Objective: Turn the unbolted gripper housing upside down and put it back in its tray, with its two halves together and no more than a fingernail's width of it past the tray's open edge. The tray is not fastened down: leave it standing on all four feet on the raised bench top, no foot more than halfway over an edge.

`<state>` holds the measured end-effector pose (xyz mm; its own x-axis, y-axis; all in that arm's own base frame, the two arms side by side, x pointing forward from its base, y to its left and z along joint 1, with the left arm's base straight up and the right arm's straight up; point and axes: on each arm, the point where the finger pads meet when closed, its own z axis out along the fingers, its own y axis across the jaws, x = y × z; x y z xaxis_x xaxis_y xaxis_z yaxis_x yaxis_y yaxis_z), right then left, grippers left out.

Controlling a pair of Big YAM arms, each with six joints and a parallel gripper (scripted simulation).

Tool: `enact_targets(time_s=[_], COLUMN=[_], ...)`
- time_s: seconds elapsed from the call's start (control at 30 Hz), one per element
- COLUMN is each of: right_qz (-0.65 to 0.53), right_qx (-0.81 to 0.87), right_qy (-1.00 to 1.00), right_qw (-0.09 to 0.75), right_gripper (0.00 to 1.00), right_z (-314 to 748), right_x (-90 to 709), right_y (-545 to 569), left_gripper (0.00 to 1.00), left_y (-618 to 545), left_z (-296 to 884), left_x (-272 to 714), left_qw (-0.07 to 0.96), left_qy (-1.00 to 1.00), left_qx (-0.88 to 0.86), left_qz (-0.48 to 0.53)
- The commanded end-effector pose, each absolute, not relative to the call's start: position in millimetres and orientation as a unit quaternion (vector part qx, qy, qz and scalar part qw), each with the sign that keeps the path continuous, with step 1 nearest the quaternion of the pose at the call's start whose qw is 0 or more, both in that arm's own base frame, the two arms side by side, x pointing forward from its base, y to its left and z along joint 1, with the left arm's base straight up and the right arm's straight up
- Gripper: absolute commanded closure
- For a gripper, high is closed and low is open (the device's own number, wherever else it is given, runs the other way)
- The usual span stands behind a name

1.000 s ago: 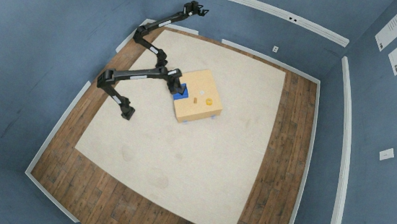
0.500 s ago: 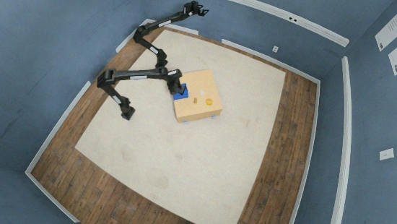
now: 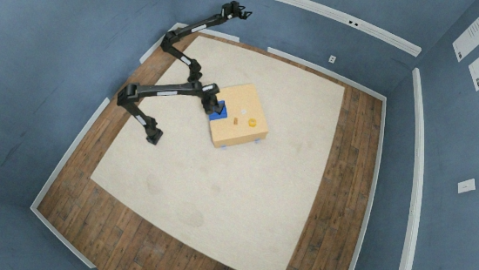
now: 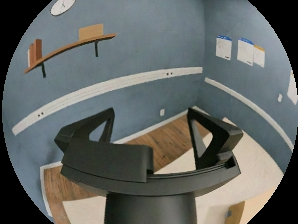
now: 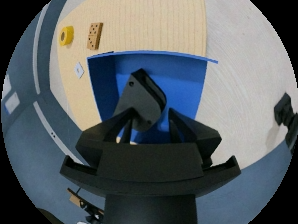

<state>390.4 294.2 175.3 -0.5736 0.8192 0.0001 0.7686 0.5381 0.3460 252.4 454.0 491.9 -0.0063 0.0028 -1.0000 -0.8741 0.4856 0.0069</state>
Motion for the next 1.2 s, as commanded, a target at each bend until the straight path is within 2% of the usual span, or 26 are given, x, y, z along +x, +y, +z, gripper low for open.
enact_targets(time_s=[0.0, 1.17], right_qz=[0.165, 0.17], right_qx=[0.455, 0.454], right_qy=[0.87, 0.87], right_qw=[0.088, 0.092], right_gripper=[0.53, 0.53], right_z=[188, 178], right_x=[386, 374], right_y=[288, 285], left_gripper=[0.0, 0.0], left_y=[455, 455], left_z=[510, 510], left_x=[252, 252], left_qw=[0.622, 0.622], left_qy=[0.597, 0.597], left_qx=[-0.355, -0.355], left_qz=[0.362, 0.362])
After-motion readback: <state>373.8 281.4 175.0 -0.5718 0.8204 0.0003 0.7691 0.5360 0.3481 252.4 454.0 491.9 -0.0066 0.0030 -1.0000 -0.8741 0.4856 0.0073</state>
